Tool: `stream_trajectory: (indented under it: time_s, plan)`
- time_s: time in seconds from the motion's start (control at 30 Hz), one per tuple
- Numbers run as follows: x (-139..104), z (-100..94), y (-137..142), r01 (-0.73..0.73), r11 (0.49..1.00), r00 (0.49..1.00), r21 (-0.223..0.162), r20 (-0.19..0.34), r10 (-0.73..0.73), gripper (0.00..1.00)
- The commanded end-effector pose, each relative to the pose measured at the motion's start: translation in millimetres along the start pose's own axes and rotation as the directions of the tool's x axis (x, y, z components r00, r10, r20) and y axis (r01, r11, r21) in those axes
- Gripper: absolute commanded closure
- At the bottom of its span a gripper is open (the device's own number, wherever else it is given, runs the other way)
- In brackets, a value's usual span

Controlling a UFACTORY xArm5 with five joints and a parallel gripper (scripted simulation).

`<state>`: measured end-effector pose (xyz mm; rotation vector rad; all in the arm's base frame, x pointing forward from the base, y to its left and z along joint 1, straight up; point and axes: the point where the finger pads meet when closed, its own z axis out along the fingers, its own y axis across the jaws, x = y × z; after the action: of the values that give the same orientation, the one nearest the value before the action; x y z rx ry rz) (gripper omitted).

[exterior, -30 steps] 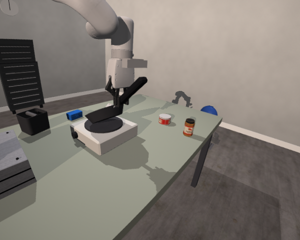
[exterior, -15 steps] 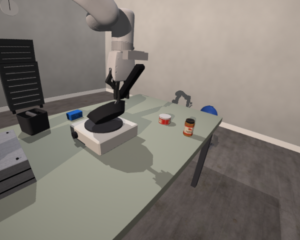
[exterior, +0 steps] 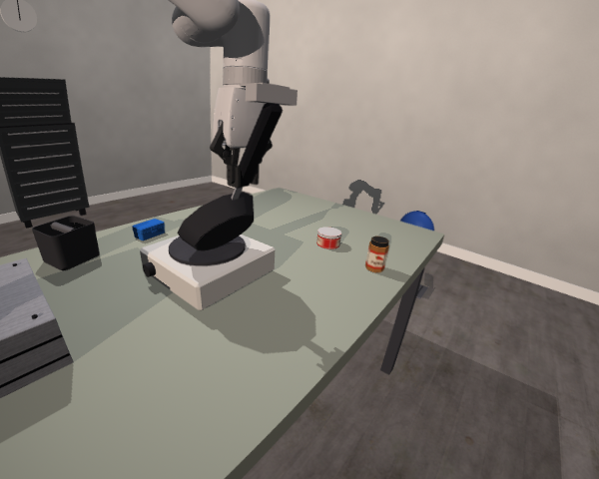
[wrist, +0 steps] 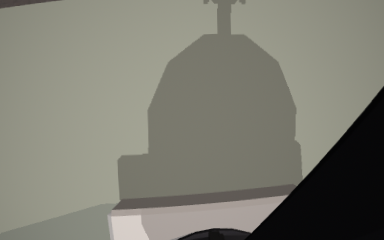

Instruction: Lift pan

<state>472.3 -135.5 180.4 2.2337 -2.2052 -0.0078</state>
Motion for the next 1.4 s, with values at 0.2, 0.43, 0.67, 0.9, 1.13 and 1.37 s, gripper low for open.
stream_trajectory:
  time_s: [0.2, 0.43, 0.67, 0.9, 1.13, 1.37]
  plan:
    - [0, -24.0, -1, 0.000, 1.000, 1.000, 0.007, -0.002, 0.000, 1.00]
    - [0, -33.3, -1, 0.000, 1.000, 1.000, 0.007, -0.002, 0.000, 1.00]
    - [1, -45.6, -2, 0.000, 1.000, 1.000, 0.007, -0.002, 0.000, 1.00]
    - [1, -57.3, -1, 0.000, 1.000, 1.000, 0.007, -0.002, 0.000, 1.00]
    - [1, -65.3, -1, 0.000, 1.000, 1.000, 0.007, -0.002, 0.000, 1.00]
    - [0, -75.6, -1, 0.000, 1.000, 1.000, 0.007, -0.002, 0.000, 1.00]
